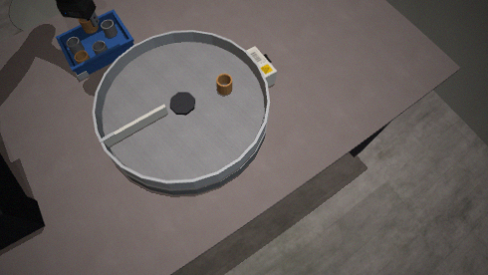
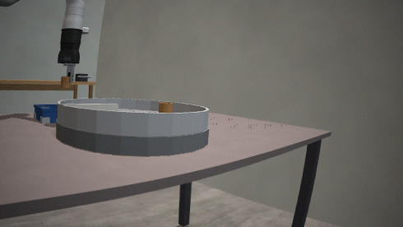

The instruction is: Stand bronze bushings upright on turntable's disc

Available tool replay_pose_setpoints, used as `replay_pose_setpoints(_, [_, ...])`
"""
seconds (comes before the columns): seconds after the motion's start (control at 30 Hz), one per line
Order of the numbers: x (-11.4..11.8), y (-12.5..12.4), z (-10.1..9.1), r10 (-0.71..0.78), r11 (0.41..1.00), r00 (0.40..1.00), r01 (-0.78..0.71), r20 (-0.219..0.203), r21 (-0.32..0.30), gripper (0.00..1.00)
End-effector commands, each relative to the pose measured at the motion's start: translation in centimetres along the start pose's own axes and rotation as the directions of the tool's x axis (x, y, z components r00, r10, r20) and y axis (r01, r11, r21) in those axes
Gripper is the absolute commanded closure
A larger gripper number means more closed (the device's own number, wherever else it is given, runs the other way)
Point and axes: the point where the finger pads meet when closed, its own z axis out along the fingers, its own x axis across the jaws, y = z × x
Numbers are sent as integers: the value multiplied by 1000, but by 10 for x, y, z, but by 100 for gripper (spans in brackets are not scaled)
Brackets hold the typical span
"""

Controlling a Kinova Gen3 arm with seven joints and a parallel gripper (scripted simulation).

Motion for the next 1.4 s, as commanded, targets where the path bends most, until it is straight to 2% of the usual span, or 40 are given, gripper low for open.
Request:
replay_pose_setpoints(0.0, [28,26,0,12,1000,1000,-12,-1,0,100])
replay_pose_setpoints(0.1, [47,44,-1,12,1000,1000,-12,-2,0,100])
replay_pose_setpoints(0.17, [47,44,-1,12,1000,1000,-12,-2,0,100])
replay_pose_setpoints(0.67, [137,130,-1,12,1000,1000,-12,-2,-1,100])
replay_pose_setpoints(0.73, [137,130,-1,12,1000,1000,-12,-2,-1,100])
replay_pose_setpoints(1.03, [166,158,-1,12,1000,1000,-12,-2,-2,100])
replay_pose_setpoints(1.37, [173,165,-1,12,1000,1000,-12,-2,-2,100])
